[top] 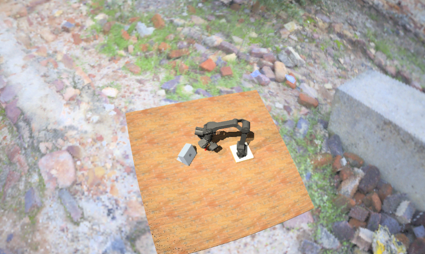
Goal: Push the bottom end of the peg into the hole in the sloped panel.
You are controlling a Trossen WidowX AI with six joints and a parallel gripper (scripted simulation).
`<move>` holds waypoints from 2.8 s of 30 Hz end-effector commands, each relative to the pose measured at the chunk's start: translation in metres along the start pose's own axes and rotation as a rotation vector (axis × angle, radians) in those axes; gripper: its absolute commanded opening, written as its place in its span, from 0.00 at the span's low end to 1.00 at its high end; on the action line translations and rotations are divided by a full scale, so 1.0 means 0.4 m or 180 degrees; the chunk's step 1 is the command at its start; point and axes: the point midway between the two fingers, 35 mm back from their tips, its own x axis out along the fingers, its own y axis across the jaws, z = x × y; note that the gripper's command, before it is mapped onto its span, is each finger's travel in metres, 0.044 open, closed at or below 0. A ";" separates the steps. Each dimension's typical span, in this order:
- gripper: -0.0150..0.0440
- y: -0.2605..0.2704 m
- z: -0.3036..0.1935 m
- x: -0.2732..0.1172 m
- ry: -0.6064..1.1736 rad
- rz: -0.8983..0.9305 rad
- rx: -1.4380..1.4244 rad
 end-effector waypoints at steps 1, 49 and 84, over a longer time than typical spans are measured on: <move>1.00 0.005 -0.002 0.023 0.0005 0.0026 -0.0016; 0.25 0.000 0.000 0.005 0.0007 0.0014 -0.0005; 0.25 0.003 0.027 -0.114 0.0106 -0.0228 -0.0439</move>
